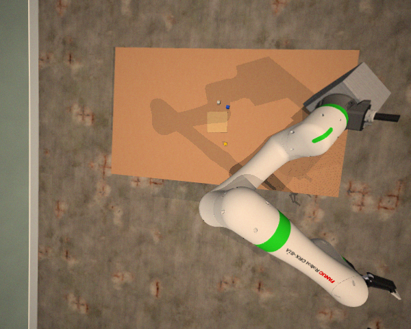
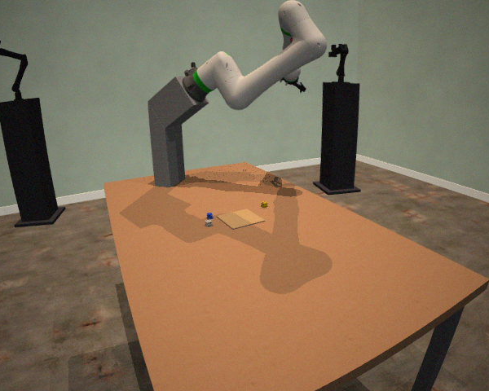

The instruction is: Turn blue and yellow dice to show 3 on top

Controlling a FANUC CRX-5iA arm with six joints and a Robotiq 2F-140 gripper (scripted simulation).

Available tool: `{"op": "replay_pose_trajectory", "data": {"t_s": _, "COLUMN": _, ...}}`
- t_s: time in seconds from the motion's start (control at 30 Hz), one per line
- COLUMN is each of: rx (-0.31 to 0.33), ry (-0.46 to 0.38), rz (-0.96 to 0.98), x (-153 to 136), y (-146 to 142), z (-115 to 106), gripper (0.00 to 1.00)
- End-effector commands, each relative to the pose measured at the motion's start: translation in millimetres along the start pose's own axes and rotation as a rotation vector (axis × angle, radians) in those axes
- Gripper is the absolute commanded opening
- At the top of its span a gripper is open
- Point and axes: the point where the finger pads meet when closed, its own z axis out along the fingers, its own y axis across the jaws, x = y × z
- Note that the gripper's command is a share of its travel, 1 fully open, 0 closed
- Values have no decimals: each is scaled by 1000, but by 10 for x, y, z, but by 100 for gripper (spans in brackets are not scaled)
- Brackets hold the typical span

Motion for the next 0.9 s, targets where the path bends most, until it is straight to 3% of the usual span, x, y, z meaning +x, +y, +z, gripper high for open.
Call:
{"op": "replay_pose_trajectory", "data": {"t_s": 0.0, "rx": -11, "ry": -73, "rz": 66, "x": -355, "y": 434, "z": -48, "gripper": 100}}
{"op": "replay_pose_trajectory", "data": {"t_s": 0.03, "rx": -11, "ry": -73, "rz": 66, "x": -355, "y": 434, "z": -48, "gripper": 100}}
{"op": "replay_pose_trajectory", "data": {"t_s": 0.07, "rx": -23, "ry": -112, "rz": 105, "x": -562, "y": 666, "z": -118, "gripper": 100}}
{"op": "replay_pose_trajectory", "data": {"t_s": 0.13, "rx": -23, "ry": -112, "rz": 105, "x": -562, "y": 666, "z": -118, "gripper": 100}}
{"op": "replay_pose_trajectory", "data": {"t_s": 0.17, "rx": -37, "ry": -152, "rz": 147, "x": -781, "y": 902, "z": -209, "gripper": 100}}
{"op": "replay_pose_trajectory", "data": {"t_s": 0.23, "rx": -37, "ry": -152, "rz": 147, "x": -781, "y": 902, "z": -209, "gripper": 100}}
{"op": "replay_pose_trajectory", "data": {"t_s": 0.27, "rx": -53, "ry": -194, "rz": 192, "x": -1011, "y": 1142, "z": -324, "gripper": 100}}
{"op": "replay_pose_trajectory", "data": {"t_s": 0.33, "rx": -53, "ry": -194, "rz": 192, "x": -1011, "y": 1142, "z": -324, "gripper": 100}}
{"op": "replay_pose_trajectory", "data": {"t_s": 0.37, "rx": -72, "ry": -238, "rz": 240, "x": -1252, "y": 1383, "z": -465, "gripper": 100}}
{"op": "replay_pose_trajectory", "data": {"t_s": 0.43, "rx": -72, "ry": -238, "rz": 240, "x": -1252, "y": 1383, "z": -465, "gripper": 100}}
{"op": "replay_pose_trajectory", "data": {"t_s": 0.47, "rx": -92, "ry": -283, "rz": 291, "x": -1487, "y": 1605, "z": -624, "gripper": 100}}
{"op": "replay_pose_trajectory", "data": {"t_s": 0.53, "rx": -92, "ry": -283, "rz": 291, "x": -1503, "y": 1622, "z": -633, "gripper": 100}}
{"op": "replay_pose_trajectory", "data": {"t_s": 0.57, "rx": -115, "ry": -330, "rz": 345, "x": -1720, "y": 1814, "z": -803, "gripper": 100}}
{"op": "replay_pose_trajectory", "data": {"t_s": 0.63, "rx": -115, "ry": -330, "rz": 345, "x": -1761, "y": 1855, "z": -831, "gripper": 100}}
{"op": "replay_pose_trajectory", "data": {"t_s": 0.67, "rx": -141, "ry": -377, "rz": 402, "x": -1962, "y": 2021, "z": -1010, "gripper": 100}}
{"op": "replay_pose_trajectory", "data": {"t_s": 0.77, "rx": -141, "ry": -377, "rz": 402, "x": -2024, "y": 2081, "z": -1059, "gripper": 100}}
{"op": "replay_pose_trajectory", "data": {"t_s": 0.8, "rx": -169, "ry": -425, "rz": 463, "x": -2281, "y": 2287, "z": -1310, "gripper": 100}}
{"op": "replay_pose_trajectory", "data": {"t_s": 0.87, "rx": -169, "ry": -425, "rz": 463, "x": -2290, "y": 2295, "z": -1318, "gripper": 100}}
